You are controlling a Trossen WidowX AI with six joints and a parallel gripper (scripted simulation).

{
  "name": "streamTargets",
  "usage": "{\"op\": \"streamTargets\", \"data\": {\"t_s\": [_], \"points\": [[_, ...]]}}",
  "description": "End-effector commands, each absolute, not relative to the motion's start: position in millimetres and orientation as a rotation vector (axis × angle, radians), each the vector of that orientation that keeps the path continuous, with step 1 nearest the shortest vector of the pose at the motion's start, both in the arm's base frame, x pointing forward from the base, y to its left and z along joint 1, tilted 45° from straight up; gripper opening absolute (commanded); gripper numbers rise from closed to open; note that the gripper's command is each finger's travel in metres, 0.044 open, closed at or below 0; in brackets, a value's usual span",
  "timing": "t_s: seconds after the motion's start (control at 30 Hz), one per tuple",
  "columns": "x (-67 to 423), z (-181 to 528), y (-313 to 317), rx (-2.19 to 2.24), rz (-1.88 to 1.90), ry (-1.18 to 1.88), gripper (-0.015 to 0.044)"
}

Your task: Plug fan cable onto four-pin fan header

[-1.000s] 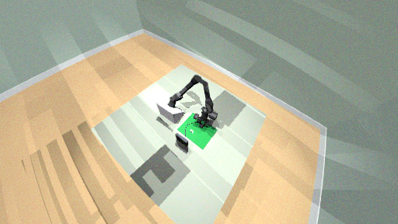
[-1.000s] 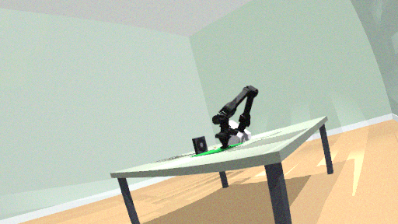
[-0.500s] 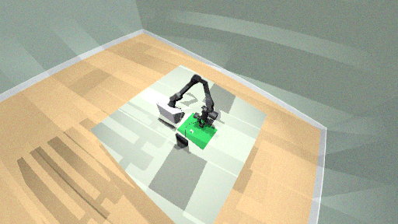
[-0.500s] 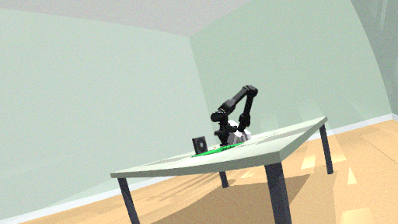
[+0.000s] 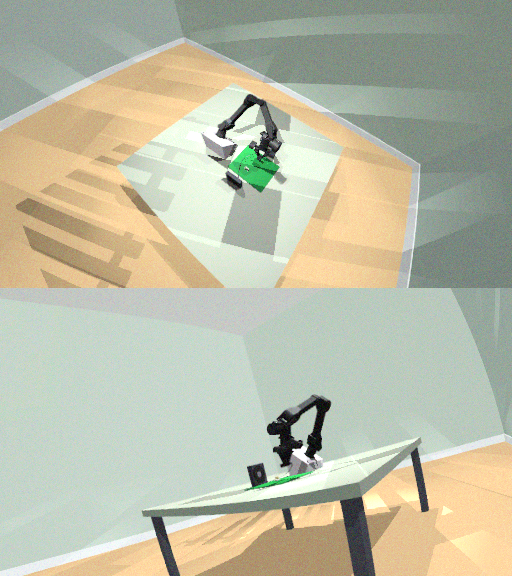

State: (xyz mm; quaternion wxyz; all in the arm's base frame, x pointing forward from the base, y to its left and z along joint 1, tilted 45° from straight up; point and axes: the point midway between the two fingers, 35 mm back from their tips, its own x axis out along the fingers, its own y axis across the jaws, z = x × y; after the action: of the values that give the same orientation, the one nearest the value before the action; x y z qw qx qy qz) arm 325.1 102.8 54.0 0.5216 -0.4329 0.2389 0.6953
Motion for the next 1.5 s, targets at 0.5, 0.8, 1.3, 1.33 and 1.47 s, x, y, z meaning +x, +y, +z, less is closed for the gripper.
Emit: {"op": "streamTargets", "data": {"t_s": [0.5,0.8,1.3,1.33,1.47], "points": [[323,66,88,-0.756,1.514,0.813,0.0000],[319,64,85,-0.502,1.371,1.008,0.0000],[312,62,82,-0.076,1.098,1.297,0.0000],[312,62,82,-0.048,1.078,1.314,0.0000],[310,62,81,0.066,0.997,1.383,0.0000]]}}
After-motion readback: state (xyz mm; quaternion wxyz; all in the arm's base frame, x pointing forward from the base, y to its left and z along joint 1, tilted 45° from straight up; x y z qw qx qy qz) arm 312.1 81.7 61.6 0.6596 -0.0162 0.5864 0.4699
